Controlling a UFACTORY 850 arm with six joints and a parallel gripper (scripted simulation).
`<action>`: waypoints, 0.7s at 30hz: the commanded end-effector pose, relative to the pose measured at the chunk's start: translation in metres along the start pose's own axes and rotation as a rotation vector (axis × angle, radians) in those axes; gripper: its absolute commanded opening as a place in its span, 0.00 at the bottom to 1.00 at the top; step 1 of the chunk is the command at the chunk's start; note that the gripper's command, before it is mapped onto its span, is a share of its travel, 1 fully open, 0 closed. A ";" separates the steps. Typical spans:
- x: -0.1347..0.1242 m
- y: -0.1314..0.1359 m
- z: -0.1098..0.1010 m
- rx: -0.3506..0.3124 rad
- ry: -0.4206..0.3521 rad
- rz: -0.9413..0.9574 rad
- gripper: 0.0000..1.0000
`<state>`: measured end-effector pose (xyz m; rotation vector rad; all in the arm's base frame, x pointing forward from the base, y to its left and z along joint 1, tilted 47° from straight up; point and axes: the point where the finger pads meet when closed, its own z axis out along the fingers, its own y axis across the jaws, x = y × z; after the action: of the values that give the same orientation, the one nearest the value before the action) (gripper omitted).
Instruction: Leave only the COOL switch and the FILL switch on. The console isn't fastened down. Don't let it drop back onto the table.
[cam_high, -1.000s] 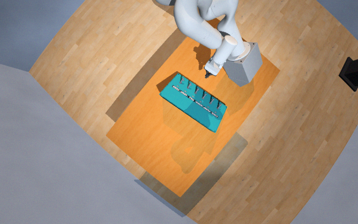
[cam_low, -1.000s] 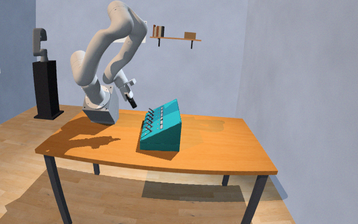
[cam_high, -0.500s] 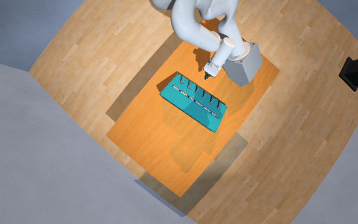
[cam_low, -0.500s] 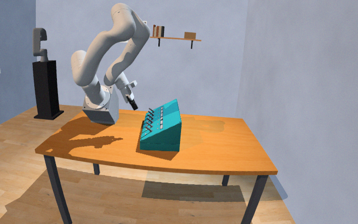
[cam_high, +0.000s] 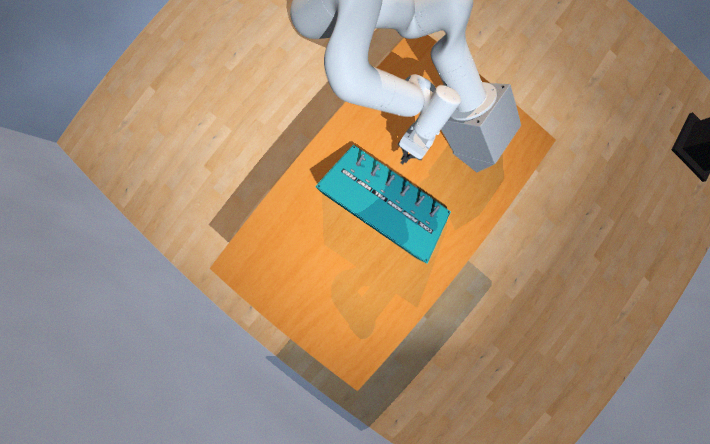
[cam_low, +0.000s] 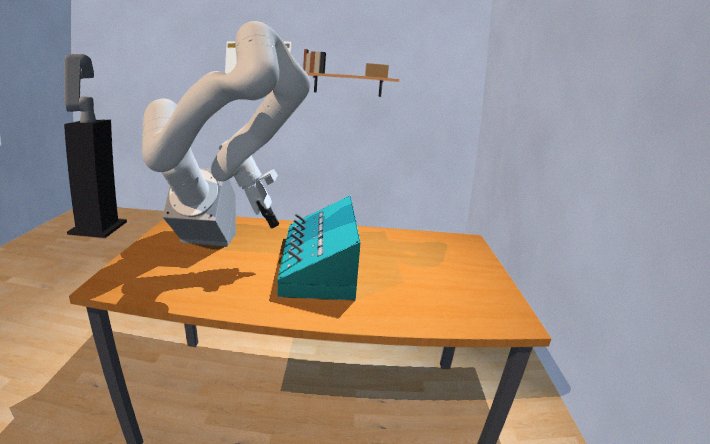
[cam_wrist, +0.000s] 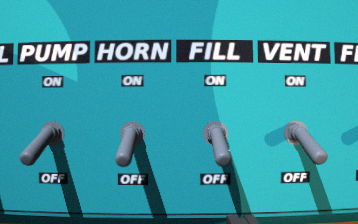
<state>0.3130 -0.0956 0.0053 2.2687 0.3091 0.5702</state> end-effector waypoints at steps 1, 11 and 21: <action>0.001 0.000 0.018 0.002 0.004 -0.001 0.00; 0.001 0.000 0.049 0.002 0.004 -0.001 0.00; 0.001 0.000 0.061 0.002 0.004 -0.001 0.00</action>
<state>0.3405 -0.1295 -0.0281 2.2693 0.3114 0.5727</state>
